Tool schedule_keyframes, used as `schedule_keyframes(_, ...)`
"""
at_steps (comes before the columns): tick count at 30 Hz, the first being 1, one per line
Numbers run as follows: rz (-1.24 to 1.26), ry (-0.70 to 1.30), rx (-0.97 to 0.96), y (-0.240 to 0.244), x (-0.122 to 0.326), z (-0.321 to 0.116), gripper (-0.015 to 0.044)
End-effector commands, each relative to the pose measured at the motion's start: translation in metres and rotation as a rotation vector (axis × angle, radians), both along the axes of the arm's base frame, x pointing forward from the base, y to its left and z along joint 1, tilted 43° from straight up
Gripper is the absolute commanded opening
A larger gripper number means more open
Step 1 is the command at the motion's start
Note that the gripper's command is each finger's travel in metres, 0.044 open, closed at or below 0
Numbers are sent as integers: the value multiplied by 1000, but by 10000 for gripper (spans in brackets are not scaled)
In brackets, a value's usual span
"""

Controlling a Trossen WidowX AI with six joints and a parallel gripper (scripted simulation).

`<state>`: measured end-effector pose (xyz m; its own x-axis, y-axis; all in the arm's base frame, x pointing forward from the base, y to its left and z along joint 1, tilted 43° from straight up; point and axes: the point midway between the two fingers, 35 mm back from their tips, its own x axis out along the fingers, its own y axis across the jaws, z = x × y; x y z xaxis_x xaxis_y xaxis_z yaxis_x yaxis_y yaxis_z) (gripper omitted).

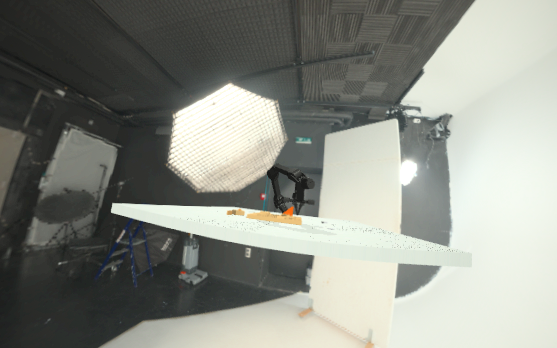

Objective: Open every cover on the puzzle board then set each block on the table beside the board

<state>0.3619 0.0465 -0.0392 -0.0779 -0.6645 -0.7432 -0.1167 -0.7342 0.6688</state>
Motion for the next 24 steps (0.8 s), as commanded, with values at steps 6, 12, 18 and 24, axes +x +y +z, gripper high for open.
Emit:
schedule_keyframes(6,3,7,-7,-8,-2,-8,0)
schedule_keyframes(12,3,7,-7,-12,-3,-11,0)
schedule_keyframes(18,3,7,-8,-16,-5,-7,0)
schedule_keyframes(24,3,7,-8,-21,-8,-3,0)
